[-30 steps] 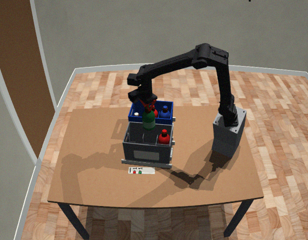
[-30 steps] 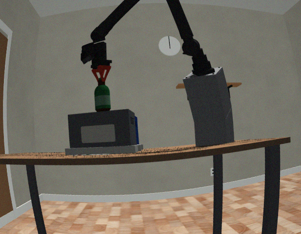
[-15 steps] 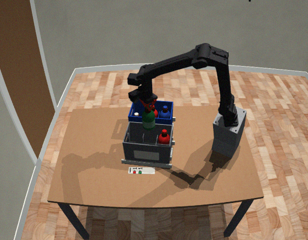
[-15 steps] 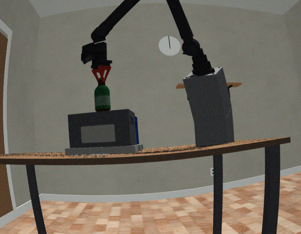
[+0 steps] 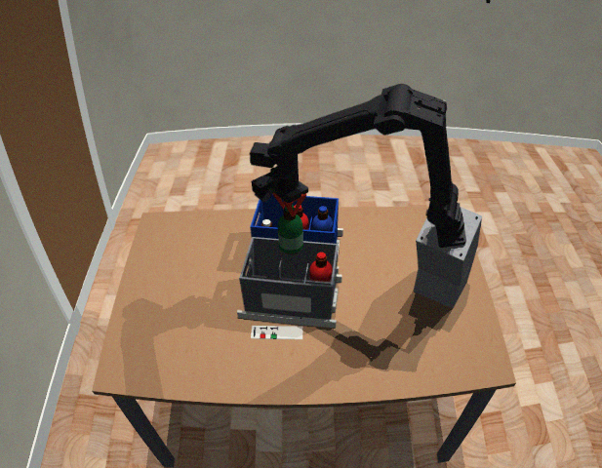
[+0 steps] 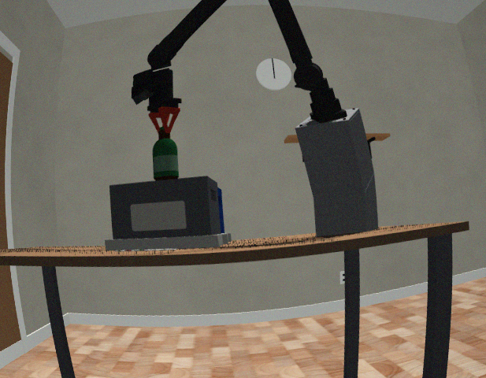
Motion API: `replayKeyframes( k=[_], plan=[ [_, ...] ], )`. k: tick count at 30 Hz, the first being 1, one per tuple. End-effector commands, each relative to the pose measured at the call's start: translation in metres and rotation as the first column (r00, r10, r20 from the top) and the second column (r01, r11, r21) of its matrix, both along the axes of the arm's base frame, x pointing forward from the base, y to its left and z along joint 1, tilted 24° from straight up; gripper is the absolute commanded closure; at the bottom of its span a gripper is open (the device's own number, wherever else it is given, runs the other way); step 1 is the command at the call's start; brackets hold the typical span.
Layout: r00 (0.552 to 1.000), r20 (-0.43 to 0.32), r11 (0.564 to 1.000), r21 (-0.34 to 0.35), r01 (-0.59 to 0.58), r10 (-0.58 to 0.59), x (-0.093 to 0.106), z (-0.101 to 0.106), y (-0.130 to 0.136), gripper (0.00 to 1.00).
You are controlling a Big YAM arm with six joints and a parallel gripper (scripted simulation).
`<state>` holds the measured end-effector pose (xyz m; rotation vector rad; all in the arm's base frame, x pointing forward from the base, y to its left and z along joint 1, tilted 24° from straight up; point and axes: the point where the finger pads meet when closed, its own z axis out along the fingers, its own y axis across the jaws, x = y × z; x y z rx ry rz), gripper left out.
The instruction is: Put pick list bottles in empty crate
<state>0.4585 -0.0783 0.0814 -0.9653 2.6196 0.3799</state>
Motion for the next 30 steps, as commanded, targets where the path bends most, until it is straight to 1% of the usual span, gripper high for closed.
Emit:
replayKeyframes(
  k=[1, 6, 7, 15, 23, 24, 30],
  plan=[
    [0.999, 0.046, 0.999, -0.014, 0.029, -0.028, 0.0066, 0.0134, -0.0199, 1.0],
    [0.998, 0.053, 0.999, -0.016, 0.032, -0.031, 0.0098, 0.0152, -0.0207, 1.0],
    [0.997, 0.065, 0.999, -0.02, 0.033, -0.031, 0.0122, 0.0205, -0.0215, 1.0],
    [0.998, 0.045, 0.999, -0.012, 0.041, -0.04, 0.0072, 0.0124, -0.0186, 1.0],
    [0.998, 0.047, 0.999, -0.012, 0.045, -0.044, 0.0081, 0.0135, -0.0178, 1.0],
    [0.998, 0.053, 0.999, -0.014, 0.042, -0.041, 0.0111, 0.0178, -0.0187, 1.0],
    [0.998, 0.055, 0.999, -0.015, 0.045, -0.044, 0.0111, 0.017, -0.0172, 1.0]
  ],
)
